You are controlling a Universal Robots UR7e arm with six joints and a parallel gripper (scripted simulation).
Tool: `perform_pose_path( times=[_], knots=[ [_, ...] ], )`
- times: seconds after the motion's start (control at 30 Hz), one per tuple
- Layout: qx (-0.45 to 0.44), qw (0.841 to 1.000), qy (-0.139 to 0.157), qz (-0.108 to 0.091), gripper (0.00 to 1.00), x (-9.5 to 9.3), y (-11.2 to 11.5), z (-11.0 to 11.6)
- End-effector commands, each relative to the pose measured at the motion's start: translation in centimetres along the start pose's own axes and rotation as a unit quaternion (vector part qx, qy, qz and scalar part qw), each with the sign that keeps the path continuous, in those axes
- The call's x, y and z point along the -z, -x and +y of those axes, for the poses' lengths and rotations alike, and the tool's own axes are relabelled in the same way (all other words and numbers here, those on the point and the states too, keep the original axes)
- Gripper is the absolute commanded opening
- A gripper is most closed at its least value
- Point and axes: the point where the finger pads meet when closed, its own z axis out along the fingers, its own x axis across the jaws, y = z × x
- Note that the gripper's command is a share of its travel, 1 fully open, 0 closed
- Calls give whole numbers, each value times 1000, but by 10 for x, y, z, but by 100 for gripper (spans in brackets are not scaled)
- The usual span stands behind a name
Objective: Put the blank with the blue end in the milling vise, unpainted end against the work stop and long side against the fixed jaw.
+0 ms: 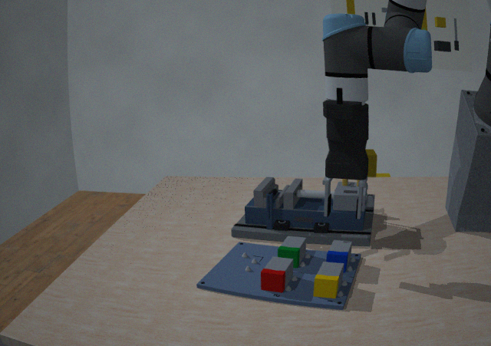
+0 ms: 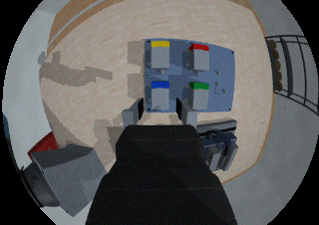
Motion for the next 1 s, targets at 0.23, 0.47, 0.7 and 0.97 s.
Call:
perform_pose_path(
  times=[0.23,0.47,0.7,0.97],
  knots=[
    [-1,1000,0,0,100,5,0,0],
    [-1,1000,0,1,100,7,0,0],
    [-1,1000,0,0,100,8,0,0],
    [0,1000,0,1,100,8,0,-1]
  ],
)
